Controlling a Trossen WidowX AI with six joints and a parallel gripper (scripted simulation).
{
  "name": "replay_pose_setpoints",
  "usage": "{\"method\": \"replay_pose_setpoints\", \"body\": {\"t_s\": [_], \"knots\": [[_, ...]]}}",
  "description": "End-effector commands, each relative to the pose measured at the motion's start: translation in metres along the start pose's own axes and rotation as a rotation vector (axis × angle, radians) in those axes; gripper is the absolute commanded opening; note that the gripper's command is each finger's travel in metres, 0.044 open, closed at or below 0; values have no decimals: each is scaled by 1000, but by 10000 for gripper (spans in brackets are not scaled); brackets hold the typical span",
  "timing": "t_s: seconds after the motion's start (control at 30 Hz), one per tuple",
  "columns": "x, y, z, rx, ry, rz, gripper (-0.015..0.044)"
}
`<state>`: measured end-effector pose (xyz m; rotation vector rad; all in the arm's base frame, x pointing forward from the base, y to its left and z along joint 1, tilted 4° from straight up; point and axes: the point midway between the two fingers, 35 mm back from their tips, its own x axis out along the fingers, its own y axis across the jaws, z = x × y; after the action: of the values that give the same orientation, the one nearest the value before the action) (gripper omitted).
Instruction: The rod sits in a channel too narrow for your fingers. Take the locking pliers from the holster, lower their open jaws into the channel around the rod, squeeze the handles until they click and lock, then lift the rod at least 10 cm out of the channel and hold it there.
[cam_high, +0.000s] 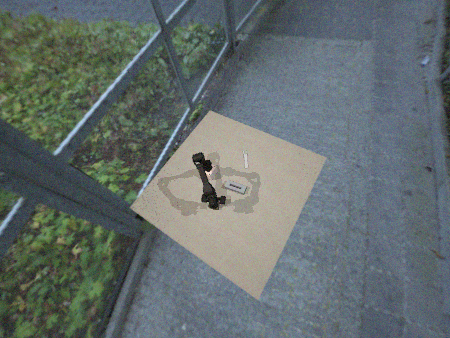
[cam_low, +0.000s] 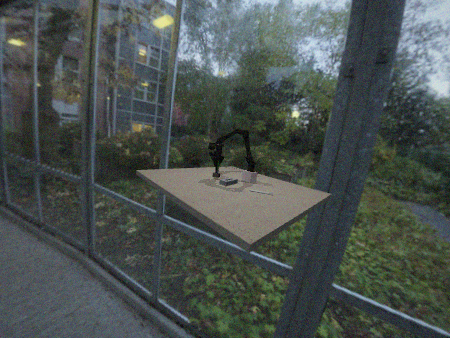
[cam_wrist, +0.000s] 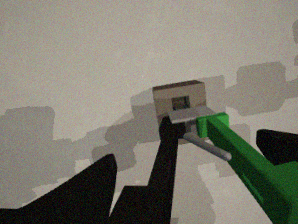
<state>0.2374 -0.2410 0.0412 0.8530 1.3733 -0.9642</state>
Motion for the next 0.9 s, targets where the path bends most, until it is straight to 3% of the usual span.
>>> {"method": "replay_pose_setpoints", "body": {"t_s": [0.0, 0.87], "knots": [[3, -2, -2, -4, 4, -8, 439], [3, -2, -2, -4, 4, -8, 404]]}}
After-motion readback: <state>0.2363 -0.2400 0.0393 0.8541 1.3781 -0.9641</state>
